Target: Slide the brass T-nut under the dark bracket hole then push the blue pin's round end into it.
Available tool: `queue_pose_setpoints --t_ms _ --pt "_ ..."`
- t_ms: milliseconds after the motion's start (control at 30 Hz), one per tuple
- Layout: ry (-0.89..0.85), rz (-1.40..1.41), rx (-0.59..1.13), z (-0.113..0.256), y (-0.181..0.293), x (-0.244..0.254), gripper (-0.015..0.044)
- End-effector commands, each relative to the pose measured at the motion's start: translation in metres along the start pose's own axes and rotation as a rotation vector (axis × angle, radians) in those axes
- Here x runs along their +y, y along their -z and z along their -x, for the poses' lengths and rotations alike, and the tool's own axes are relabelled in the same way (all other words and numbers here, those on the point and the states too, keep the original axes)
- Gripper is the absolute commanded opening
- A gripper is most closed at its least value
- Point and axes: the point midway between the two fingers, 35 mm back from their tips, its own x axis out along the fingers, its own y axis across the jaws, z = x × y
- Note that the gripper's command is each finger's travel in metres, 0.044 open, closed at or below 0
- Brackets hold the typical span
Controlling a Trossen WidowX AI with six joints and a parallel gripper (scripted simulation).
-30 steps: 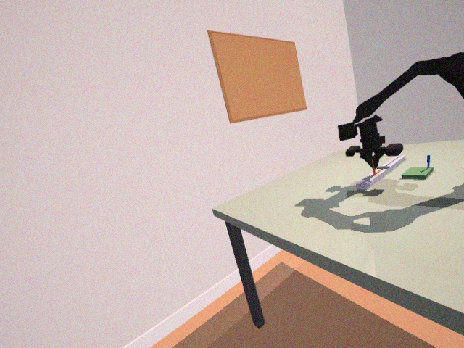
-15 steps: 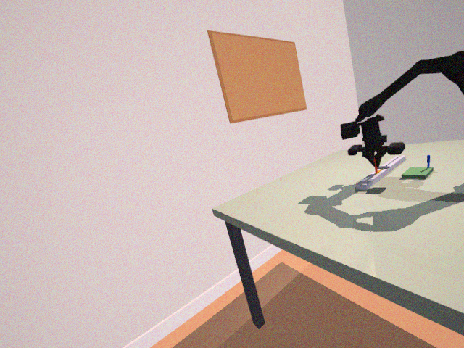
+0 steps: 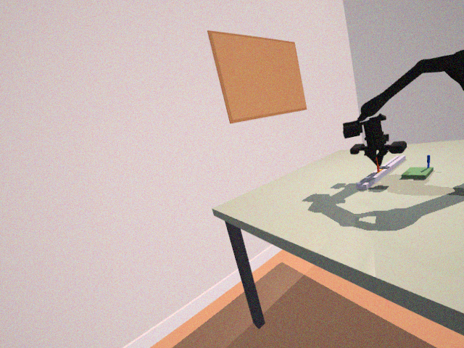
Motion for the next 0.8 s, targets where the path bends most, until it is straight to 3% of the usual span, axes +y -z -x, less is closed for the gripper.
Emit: queue_pose_setpoints --t_ms 0,767 --pt "-0.001 0.007 -0.005 -0.0009 -0.0032 -0.0016 -0.015" --pt "-0.001 0.007 -0.006 -0.0022 -0.0091 -0.0014 -0.015"
